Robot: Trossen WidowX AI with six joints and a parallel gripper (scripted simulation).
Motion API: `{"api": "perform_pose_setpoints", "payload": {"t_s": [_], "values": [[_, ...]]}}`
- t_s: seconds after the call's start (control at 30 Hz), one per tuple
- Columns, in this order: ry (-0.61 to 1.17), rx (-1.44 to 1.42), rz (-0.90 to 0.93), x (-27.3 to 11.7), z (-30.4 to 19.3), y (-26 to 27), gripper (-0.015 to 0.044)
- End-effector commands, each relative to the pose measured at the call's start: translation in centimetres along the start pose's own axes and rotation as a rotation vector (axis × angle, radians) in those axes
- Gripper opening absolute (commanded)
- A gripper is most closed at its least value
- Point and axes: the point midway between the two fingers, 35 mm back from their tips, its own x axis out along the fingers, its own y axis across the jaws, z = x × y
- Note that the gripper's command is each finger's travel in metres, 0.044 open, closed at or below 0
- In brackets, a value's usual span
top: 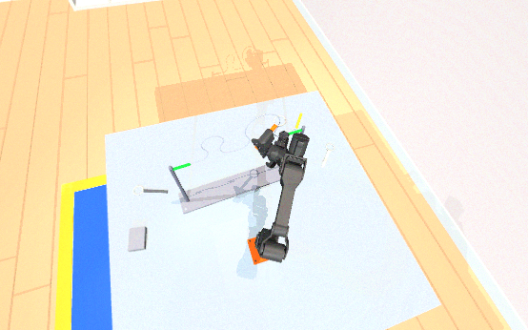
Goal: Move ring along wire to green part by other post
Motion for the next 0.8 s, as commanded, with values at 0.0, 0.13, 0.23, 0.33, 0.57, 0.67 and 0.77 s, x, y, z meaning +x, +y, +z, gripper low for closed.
{"api": "perform_pose_setpoints", "payload": {"t_s": [0.0,0.13,0.23,0.33,0.57,0.67,0.77], "values": [[-0.006,-0.051,-0.027,-0.05,0.05,0.04,-0.015],[-0.009,-0.085,-0.051,-0.04,0.06,-0.11,-0.015],[-0.011,-0.111,-0.069,-0.04,0.07,-0.23,-0.015],[-0.014,-0.137,-0.087,-0.04,0.08,-0.34,-0.015],[-0.02,-0.206,-0.135,-0.04,0.13,-0.65,-0.015],[-0.024,-0.235,-0.156,-0.05,0.16,-0.78,-0.015],[-0.027,-0.265,-0.177,-0.06,0.19,-0.91,-0.015]]}}
